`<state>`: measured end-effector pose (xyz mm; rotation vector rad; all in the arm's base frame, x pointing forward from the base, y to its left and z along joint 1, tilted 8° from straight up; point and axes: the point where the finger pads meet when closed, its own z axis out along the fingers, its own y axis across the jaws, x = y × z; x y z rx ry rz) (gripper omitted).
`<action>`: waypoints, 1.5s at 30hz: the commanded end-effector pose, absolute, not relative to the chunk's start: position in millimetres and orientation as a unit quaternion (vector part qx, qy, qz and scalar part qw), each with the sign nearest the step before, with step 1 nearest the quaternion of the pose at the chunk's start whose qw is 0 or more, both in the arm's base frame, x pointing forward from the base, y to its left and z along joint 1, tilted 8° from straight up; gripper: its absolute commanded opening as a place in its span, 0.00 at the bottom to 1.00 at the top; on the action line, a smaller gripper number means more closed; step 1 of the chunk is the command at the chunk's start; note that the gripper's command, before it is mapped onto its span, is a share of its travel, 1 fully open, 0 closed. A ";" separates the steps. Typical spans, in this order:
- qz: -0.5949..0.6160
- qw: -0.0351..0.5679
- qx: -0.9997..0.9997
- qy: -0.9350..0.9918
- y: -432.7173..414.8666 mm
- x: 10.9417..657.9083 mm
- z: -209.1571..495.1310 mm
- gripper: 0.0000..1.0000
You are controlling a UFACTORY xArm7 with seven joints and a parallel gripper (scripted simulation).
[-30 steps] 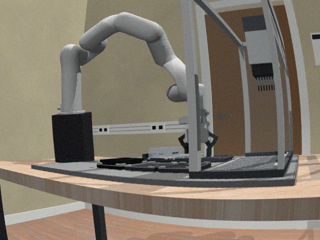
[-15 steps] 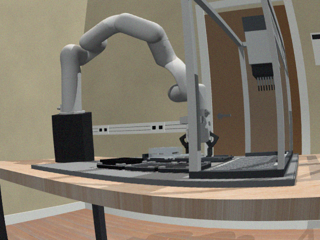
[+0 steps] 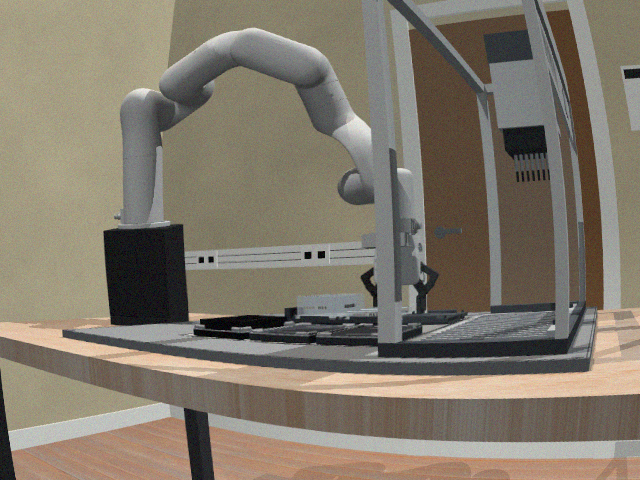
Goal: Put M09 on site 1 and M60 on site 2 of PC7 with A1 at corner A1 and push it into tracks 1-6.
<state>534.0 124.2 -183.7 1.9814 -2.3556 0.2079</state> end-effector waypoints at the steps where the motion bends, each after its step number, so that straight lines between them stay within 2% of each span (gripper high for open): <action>1: 0.068 0.026 0.642 -0.763 128.8 536.5 -182.4 1.00; 45: 0.068 0.026 0.642 -0.763 147.8 539.8 -183.2 1.00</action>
